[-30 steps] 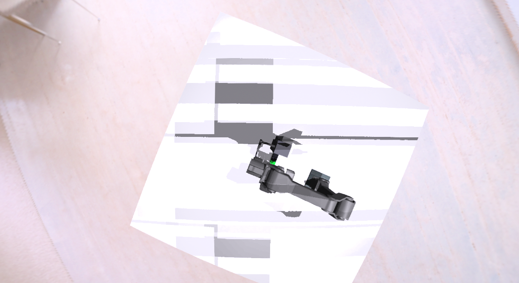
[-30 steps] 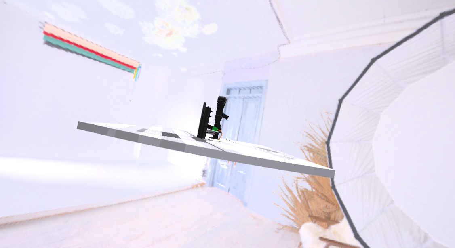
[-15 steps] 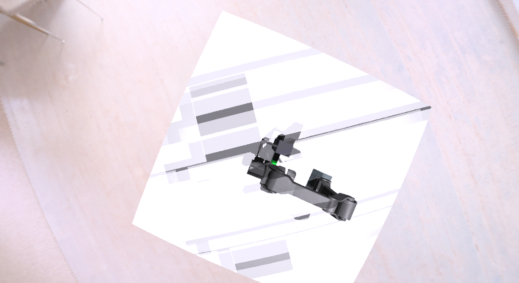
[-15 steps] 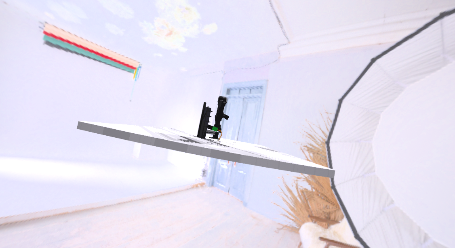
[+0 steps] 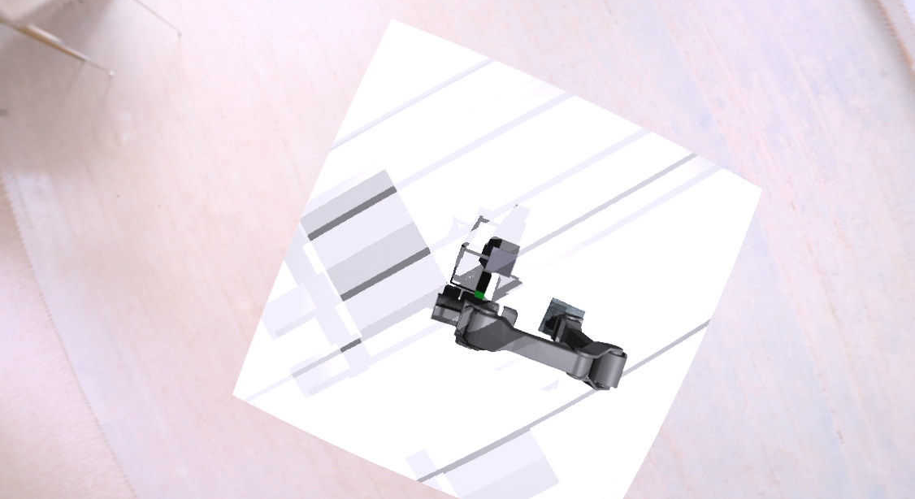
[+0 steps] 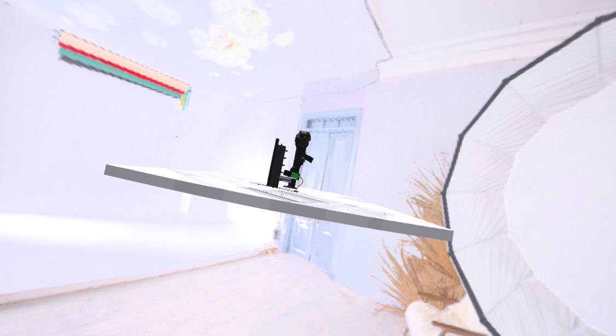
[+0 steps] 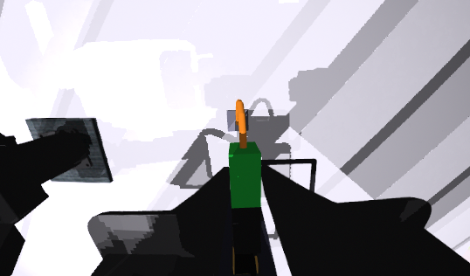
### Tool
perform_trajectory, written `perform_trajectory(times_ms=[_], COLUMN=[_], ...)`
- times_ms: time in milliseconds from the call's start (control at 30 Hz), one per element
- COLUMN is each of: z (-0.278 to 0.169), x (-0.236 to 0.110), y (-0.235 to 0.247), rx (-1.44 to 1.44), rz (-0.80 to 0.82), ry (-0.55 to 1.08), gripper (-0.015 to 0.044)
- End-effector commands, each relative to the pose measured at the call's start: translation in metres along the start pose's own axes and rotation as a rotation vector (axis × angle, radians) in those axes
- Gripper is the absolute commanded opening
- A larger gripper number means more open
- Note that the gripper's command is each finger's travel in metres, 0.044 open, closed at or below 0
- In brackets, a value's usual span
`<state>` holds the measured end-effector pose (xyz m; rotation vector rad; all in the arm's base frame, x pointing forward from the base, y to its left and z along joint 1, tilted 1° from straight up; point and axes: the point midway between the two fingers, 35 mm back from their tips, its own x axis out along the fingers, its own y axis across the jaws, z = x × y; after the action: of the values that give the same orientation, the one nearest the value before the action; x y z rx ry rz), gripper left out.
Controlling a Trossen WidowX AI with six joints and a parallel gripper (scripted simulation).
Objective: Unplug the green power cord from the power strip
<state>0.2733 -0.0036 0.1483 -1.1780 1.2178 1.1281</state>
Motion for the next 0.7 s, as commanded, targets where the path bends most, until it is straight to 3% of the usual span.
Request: perform_trajectory(times_ms=[0,367,533,667], z=[-0.002,0.016,0.057,0.058], x=[0.000,-0.004,-0.012,-0.012], y=[0.000,-0.001,0.000,0.000], rx=[-0.002,-0.002,-0.002,-0.002], rz=[0.001,0.001,0.001,0.001], ry=[0.001,-0.001,-0.005,-0.005], gripper=[0.0157,0.0440,0.0440,0.0440])
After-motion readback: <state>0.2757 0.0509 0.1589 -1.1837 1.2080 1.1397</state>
